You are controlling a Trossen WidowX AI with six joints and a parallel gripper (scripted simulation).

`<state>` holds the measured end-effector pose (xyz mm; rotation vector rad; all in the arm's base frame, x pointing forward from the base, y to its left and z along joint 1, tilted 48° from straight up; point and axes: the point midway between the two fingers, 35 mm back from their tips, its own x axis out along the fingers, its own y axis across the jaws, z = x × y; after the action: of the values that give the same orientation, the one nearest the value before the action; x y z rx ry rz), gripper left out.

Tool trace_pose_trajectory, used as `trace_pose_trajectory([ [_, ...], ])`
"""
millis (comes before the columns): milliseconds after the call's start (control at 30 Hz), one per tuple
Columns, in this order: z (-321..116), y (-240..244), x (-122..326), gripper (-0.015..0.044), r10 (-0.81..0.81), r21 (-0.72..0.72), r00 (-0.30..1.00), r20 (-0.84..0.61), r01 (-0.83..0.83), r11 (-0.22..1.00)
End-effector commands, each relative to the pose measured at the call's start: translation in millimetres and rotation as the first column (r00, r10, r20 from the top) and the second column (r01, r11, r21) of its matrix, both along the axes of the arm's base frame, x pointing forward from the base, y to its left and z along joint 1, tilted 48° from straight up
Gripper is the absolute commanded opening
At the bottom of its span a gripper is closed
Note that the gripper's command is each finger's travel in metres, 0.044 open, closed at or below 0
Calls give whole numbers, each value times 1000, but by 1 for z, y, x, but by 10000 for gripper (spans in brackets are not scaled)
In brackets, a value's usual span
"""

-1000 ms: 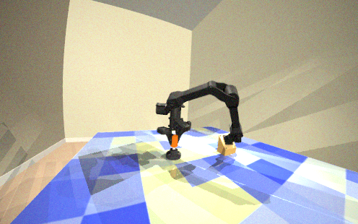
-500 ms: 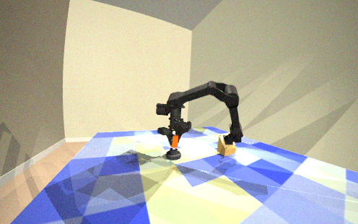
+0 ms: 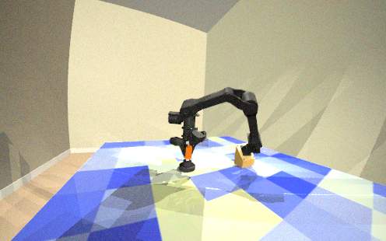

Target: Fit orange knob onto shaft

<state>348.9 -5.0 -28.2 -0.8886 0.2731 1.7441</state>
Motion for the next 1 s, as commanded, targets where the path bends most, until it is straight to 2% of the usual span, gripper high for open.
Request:
trace_pose_trajectory([
  [0, 2, 1, 1, 0, 0, 2, 1000, 1, 0, 1000],
  [200, 4, -2, 1, 0, 18, 5, 1000, 20, -18, 1000],
  [400, 2, -2, 1, 0, 139, 15, 978, 153, -143, 990],
  [967, 0, 0, 0, 0, 139, 15, 978, 153, -143, 990],
])
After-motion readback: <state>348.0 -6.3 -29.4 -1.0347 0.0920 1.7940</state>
